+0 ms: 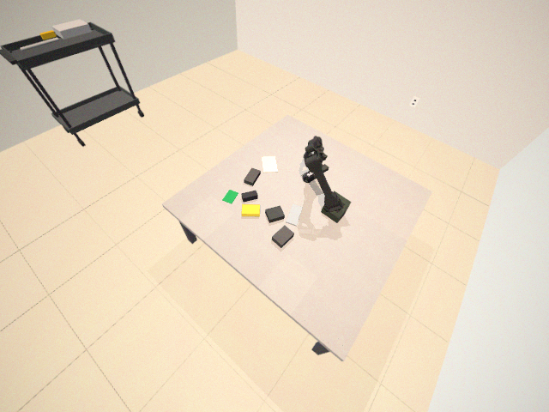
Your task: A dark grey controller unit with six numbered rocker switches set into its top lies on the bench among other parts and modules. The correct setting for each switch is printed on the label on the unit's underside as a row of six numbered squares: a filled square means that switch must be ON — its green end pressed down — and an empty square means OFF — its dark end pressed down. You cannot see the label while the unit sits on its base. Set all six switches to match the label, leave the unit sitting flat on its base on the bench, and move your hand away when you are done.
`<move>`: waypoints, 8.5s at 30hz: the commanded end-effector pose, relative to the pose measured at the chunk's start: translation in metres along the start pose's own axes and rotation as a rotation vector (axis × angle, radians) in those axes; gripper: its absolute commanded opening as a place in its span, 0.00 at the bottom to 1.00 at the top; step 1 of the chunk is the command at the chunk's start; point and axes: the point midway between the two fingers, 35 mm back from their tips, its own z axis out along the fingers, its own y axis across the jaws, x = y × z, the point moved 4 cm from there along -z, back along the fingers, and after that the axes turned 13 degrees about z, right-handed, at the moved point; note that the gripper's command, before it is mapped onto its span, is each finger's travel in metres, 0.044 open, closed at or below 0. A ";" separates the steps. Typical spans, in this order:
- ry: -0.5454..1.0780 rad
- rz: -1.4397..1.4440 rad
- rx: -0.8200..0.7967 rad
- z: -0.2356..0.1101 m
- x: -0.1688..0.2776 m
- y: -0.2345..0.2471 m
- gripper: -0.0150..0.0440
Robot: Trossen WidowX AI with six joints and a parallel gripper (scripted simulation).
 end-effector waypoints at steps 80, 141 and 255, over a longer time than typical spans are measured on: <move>0.004 0.000 0.000 -0.025 -0.053 0.011 1.00; 0.010 -0.001 -0.003 0.035 -0.053 0.011 0.81; 0.010 0.000 -0.002 -0.032 -0.017 -0.001 0.82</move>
